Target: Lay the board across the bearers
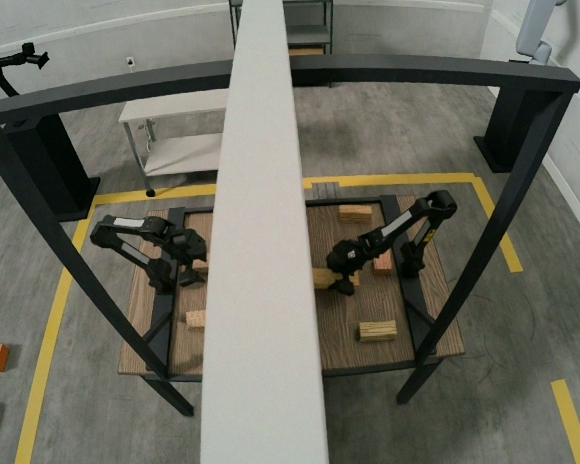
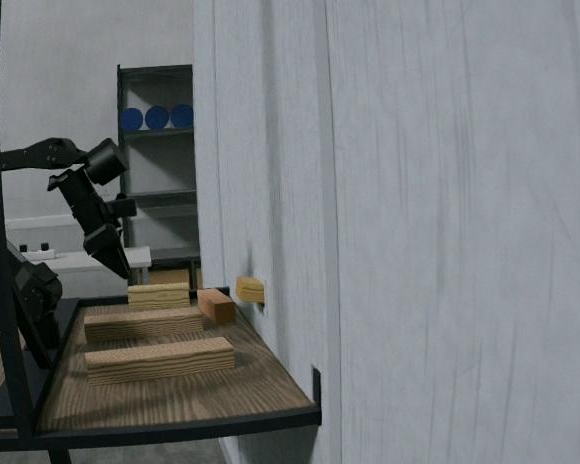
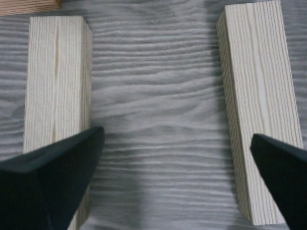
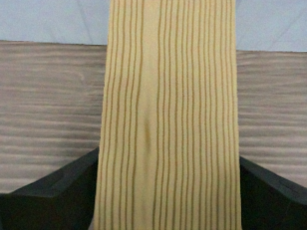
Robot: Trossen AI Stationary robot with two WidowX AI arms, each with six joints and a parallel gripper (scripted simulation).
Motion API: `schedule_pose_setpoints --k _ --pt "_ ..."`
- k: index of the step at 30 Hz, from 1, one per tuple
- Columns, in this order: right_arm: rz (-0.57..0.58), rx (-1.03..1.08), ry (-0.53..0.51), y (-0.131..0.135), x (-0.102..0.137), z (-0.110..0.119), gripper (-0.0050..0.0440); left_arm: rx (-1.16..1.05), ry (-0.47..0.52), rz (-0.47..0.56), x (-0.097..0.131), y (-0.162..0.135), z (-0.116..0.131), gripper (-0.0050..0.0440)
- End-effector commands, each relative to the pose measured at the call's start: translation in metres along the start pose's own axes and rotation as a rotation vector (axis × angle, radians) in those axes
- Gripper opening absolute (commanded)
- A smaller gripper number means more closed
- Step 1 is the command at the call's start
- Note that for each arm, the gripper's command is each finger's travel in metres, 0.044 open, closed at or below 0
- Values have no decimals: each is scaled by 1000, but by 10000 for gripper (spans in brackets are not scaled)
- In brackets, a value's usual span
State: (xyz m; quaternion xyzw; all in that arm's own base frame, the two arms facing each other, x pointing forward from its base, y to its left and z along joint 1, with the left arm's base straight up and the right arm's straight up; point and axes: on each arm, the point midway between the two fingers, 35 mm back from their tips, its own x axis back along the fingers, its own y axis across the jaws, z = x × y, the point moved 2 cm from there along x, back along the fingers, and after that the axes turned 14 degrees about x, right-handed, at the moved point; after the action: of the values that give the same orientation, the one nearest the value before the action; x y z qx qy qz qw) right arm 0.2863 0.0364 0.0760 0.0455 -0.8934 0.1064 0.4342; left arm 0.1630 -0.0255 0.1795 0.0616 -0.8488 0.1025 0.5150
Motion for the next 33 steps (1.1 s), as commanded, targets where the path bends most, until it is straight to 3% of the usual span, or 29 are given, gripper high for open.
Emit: schedule_pose_setpoints --k 1,6,9,24,33 --pt "0 0 -41 -1 5 -12 285 3 -20 8 4 -1 -5 400" --pt "3 -1 -46 -2 7 -12 197 3 -28 12 5 -2 -10 400" --pt "3 -1 -50 -2 9 -15 266 3 -28 13 4 -3 -11 400" --pt "-49 11 138 -10 30 -35 266 2 -28 13 -2 -6 -23 400" --pt "-47 11 132 -10 33 -37 266 2 -29 13 -6 -8 -33 400"
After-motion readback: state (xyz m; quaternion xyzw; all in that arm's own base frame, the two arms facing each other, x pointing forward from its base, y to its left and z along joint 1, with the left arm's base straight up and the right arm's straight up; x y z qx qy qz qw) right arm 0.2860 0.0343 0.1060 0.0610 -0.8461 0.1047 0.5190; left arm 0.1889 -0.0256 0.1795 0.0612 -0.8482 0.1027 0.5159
